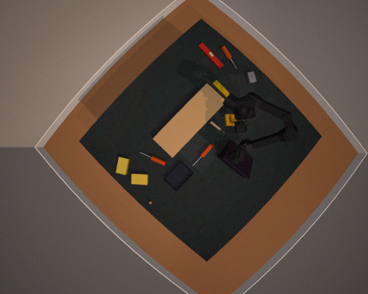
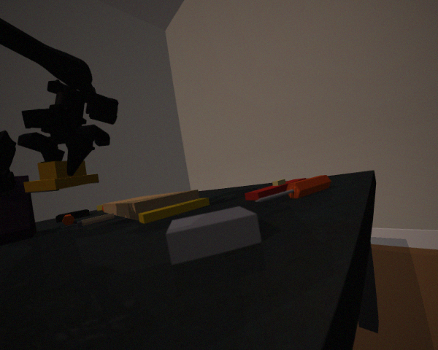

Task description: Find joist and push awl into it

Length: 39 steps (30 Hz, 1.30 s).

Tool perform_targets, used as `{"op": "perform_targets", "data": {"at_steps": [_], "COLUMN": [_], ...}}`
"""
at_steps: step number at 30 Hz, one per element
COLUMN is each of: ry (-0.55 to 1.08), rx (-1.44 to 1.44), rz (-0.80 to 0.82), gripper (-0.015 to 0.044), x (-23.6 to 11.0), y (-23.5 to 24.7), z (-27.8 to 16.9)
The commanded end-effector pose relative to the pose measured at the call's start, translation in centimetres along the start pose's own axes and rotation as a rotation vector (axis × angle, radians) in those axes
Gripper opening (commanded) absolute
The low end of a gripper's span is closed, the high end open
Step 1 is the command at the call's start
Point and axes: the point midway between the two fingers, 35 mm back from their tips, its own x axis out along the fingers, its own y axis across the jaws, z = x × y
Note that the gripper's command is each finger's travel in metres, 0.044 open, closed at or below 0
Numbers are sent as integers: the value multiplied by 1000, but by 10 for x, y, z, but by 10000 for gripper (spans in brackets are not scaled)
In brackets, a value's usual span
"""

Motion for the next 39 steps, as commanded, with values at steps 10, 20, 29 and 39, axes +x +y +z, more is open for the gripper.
{"op": "perform_targets", "data": {"at_steps": [10, 20, 29, 39], "ry": [64, 92, 103, 97], "rx": [-374, -662, -920, -1205], "rz": [49, 105, 166, 244], "gripper": [0, 0, 0, 0], "x": [-7, -13, -18, -24], "y": [24, 42, 59, 78], "z": [-21, -37, -50, -65]}}
